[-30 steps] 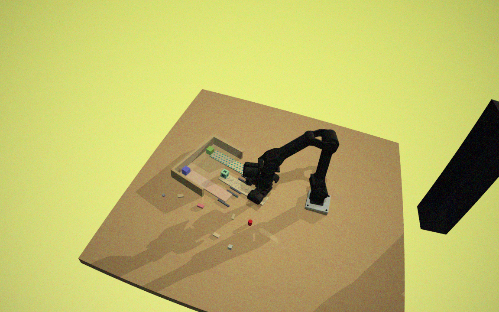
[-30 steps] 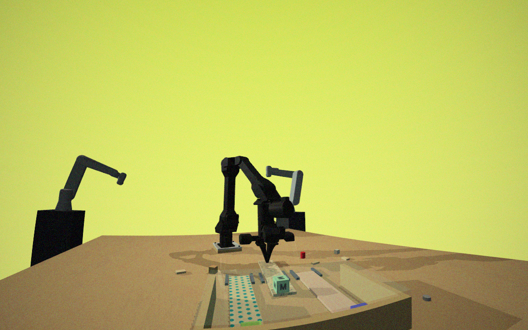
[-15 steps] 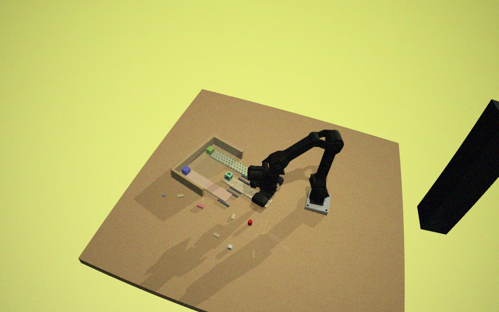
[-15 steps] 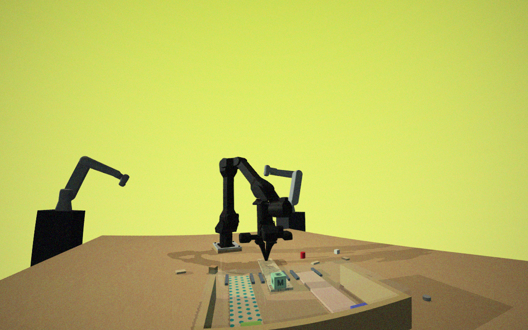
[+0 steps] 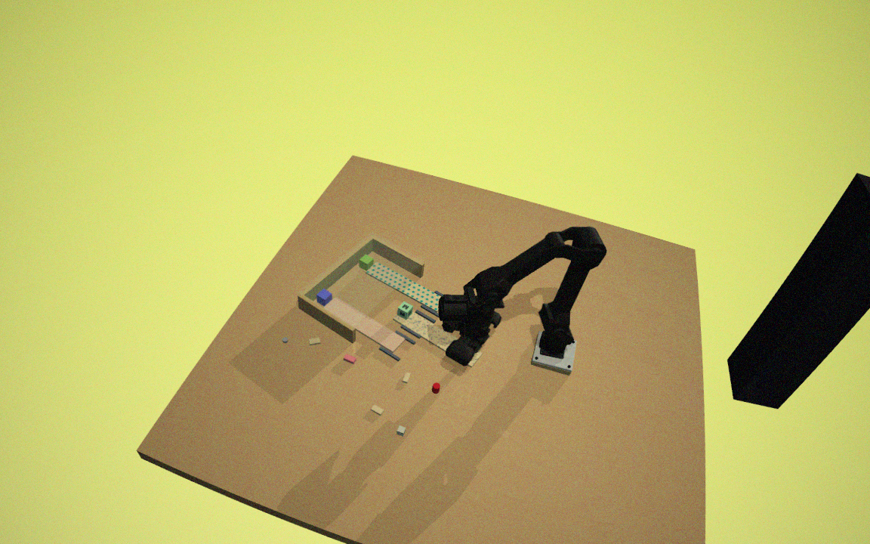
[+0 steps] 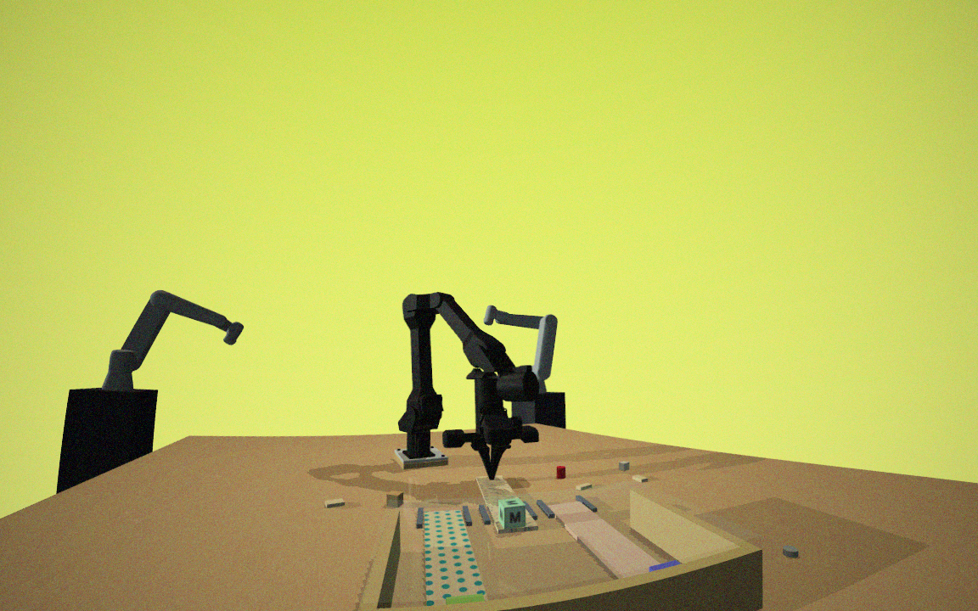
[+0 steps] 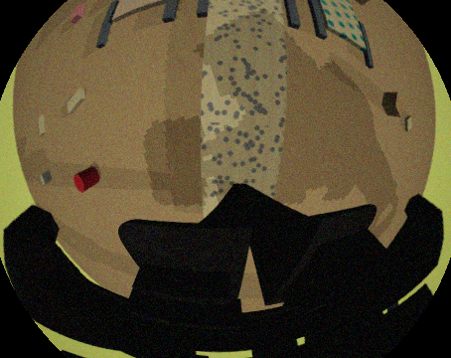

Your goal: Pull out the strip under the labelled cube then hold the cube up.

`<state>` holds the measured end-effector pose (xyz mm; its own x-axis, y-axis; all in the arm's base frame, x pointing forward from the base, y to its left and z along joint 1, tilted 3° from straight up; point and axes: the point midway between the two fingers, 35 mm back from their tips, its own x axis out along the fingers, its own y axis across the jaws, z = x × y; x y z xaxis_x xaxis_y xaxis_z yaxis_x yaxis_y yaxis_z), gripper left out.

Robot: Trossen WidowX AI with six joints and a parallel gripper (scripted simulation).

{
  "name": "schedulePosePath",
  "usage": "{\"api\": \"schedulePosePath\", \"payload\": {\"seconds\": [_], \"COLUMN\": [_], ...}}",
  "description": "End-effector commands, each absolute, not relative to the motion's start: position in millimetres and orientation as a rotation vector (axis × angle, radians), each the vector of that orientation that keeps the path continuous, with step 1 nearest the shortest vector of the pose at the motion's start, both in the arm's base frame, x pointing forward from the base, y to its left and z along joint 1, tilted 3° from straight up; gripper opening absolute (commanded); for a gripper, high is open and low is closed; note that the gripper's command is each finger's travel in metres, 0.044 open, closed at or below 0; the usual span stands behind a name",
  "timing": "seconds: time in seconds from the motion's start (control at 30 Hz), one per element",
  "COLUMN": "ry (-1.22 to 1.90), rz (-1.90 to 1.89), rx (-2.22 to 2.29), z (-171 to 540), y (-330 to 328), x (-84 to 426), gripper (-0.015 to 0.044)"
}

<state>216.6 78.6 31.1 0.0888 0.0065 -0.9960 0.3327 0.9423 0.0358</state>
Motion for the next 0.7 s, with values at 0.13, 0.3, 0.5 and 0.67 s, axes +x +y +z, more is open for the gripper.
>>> {"api": "schedulePosePath", "payload": {"seconds": [0.13, 0.3, 0.5, 0.67], "ry": [1.485, 1.489, 1.489, 1.488], "rz": [-0.251, -0.252, -0.233, -0.233], "rx": [0.275, 0.273, 0.251, 0.25], "z": [63.3, 72.9, 73.7, 76.3], "y": [79.1, 78.9, 70.1, 63.2], "x": [215.4, 214.3, 237.4, 251.5], "gripper": [0.0, 0.0, 0.0131, 0.0263]}}
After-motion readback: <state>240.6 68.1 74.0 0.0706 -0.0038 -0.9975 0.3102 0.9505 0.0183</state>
